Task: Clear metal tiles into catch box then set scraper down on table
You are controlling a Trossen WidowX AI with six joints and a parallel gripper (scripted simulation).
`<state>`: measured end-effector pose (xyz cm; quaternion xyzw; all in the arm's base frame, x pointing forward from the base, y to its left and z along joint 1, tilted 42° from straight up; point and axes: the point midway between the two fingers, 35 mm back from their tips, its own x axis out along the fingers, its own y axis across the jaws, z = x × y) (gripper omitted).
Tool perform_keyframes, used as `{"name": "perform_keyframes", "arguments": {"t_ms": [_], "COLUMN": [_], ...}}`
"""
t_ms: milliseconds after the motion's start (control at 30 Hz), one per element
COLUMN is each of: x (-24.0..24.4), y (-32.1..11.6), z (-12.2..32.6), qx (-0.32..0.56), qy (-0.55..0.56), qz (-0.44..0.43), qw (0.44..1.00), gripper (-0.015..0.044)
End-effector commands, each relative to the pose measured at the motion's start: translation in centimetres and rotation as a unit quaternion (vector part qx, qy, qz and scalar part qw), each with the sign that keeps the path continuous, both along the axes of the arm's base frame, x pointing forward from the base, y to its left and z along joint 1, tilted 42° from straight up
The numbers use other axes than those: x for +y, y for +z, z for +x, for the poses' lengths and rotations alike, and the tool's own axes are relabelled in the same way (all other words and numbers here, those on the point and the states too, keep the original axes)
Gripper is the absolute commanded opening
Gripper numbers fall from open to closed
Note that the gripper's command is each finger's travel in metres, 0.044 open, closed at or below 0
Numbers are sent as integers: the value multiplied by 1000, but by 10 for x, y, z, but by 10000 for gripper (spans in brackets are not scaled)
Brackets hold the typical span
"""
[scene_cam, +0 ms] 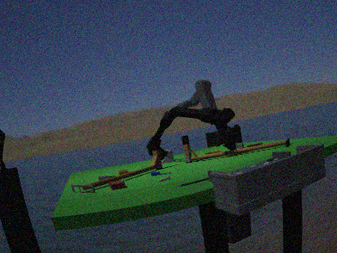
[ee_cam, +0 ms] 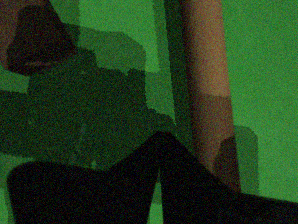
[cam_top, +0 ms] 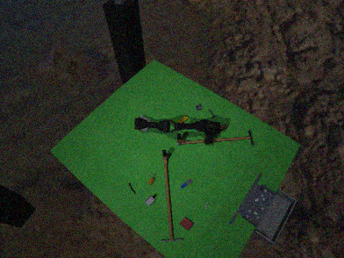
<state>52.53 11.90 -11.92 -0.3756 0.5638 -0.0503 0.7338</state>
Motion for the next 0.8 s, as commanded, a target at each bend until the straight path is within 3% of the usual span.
{"name": "perform_keyframes", "arguments": {"t_ms": [0,767], "x": [-1,-15], "y": [4,16], "z": [5,18], "qx": [-1,-1], "qy": [3,3], "qz": [2,1], "qw": [1000,1000], "gripper": [0,0]}}
